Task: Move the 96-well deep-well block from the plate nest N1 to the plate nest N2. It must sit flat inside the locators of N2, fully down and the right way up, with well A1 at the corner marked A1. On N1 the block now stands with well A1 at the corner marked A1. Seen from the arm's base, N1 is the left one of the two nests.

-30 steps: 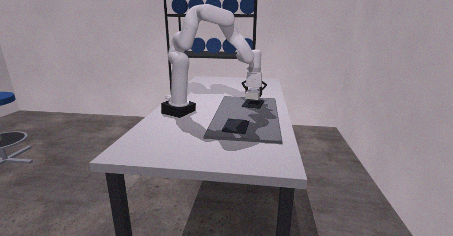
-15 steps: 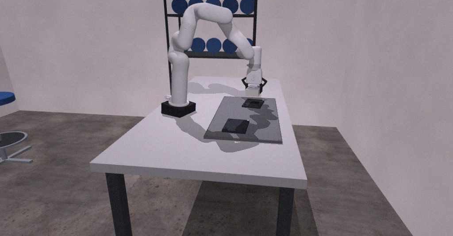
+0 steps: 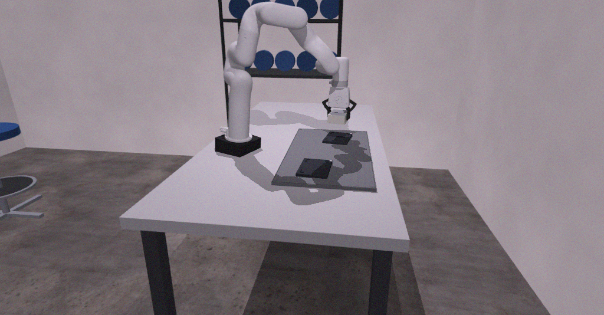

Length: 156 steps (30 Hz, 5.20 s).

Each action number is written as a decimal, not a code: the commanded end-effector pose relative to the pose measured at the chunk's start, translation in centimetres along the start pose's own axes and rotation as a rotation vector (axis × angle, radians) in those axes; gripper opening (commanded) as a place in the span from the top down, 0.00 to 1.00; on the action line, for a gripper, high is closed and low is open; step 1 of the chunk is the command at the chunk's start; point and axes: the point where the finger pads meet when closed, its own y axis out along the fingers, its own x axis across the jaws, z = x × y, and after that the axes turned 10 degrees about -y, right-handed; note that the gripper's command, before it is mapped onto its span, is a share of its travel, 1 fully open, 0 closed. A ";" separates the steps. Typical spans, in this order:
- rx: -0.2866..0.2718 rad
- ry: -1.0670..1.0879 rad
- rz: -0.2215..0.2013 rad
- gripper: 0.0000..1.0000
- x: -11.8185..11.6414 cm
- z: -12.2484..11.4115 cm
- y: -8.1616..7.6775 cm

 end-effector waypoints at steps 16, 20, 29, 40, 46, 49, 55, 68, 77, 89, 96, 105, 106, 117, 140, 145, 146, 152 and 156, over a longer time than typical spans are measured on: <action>0.002 -0.097 -0.005 1.00 0.0 -0.9 -0.5; 0.002 -0.097 -0.005 1.00 -0.3 -2.2 -0.5; 0.002 -0.097 -0.005 1.00 -0.8 -4.5 -0.5; 0.002 -0.097 -0.005 1.00 -1.5 -8.1 -0.5; 0.001 -0.097 -0.005 1.00 -1.7 -9.4 -0.5; 0.001 -0.097 -0.005 1.00 -1.9 -10.4 -0.5; 0.001 -0.097 -0.005 1.00 -2.3 -12.4 -0.5; 0.001 -0.097 -0.004 1.00 -3.0 -16.0 -0.5; 0.001 -0.097 -0.004 1.00 -3.6 -18.9 -0.5; 0.000 -0.097 -0.004 1.00 -4.3 -22.2 -0.5; 0.000 -0.097 -0.004 1.00 -4.6 -23.9 -0.5; 0.000 -0.097 -0.004 1.00 -5.2 -26.8 -0.5; 0.000 -0.097 -0.004 1.00 -5.2 -27.1 -0.5; 0.000 -0.097 -0.004 1.00 -5.8 -30.1 -0.5; -0.001 -0.097 -0.004 1.00 -7.2 -37.0 -0.5; -0.001 -0.097 -0.004 1.00 -7.5 -38.6 -0.5; -0.001 -0.097 -0.004 1.00 -7.5 -38.6 -0.5; -0.001 -0.097 -0.004 1.00 -7.8 -40.2 -0.5; -0.001 -0.097 -0.004 1.00 -7.9 -40.3 -0.5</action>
